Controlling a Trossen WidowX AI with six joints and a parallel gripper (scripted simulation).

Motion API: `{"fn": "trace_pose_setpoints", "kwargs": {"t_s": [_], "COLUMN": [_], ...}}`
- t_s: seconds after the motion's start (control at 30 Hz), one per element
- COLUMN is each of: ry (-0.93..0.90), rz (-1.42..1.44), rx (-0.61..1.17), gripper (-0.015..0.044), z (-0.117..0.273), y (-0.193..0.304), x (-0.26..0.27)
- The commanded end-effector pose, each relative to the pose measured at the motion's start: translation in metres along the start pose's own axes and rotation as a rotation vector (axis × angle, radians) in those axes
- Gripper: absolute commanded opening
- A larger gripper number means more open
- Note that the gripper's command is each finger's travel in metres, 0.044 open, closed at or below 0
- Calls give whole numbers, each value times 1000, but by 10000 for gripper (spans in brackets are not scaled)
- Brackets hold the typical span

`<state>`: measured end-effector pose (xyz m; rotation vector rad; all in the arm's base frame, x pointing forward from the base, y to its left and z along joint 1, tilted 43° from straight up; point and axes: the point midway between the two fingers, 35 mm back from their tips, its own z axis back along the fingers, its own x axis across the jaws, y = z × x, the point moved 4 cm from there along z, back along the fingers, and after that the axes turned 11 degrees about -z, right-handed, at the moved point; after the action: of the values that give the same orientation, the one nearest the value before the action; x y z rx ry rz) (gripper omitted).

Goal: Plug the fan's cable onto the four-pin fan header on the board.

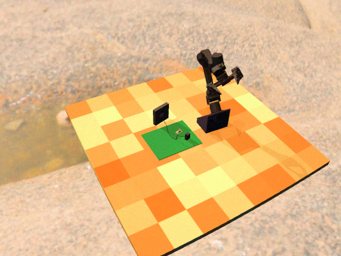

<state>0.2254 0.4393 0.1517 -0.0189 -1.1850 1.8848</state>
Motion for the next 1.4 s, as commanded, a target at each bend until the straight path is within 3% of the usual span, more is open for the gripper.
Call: {"fn": "trace_pose_setpoints", "kwargs": {"t_s": [0.0,0.33,0.73,1.07,1.37], "ry": [218,752,1324,1350,1355], "rz": [-48,-145,-198,-198,-197], "rx": [115,450,986,1021,1021], "gripper": [440,440,440,440,440], "z": [-1,45,170,177,190], "y": [13,54,87,91,157], "x": [-56,-182,-273,-282,-347]}}
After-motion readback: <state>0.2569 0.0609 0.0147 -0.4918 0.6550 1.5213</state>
